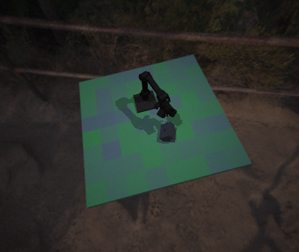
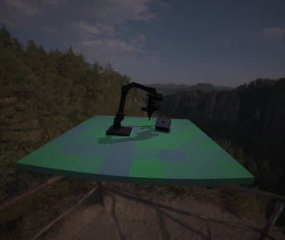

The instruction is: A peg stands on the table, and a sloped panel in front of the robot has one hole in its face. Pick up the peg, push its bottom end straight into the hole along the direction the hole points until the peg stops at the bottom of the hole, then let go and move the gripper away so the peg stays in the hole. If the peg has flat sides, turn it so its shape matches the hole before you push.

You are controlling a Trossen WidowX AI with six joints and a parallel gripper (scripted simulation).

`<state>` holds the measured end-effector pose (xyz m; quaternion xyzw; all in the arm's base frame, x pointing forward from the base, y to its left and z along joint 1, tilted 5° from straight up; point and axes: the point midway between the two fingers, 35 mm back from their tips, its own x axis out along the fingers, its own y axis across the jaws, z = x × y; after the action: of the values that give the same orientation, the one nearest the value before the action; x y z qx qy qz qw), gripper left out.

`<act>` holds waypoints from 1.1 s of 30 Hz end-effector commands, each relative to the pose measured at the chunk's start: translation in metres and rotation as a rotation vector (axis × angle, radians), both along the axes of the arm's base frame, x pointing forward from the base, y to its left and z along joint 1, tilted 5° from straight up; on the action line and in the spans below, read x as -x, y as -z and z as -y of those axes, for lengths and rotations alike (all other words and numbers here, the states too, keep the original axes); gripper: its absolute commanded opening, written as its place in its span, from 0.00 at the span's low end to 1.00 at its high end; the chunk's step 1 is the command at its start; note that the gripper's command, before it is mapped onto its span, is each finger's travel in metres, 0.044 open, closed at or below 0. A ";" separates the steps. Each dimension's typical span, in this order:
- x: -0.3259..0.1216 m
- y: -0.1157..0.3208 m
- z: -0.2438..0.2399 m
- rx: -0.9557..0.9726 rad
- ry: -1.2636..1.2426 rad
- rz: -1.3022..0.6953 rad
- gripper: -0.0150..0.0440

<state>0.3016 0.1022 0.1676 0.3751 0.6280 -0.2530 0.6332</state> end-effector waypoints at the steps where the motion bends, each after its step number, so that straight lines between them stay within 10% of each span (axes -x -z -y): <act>1: -0.003 0.001 0.002 -0.019 0.031 -0.014 0.25; 33: -0.024 -0.010 0.030 -0.170 0.271 -0.052 0.25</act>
<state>0.3229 0.0743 0.1781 0.4924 0.6071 -0.2876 0.5534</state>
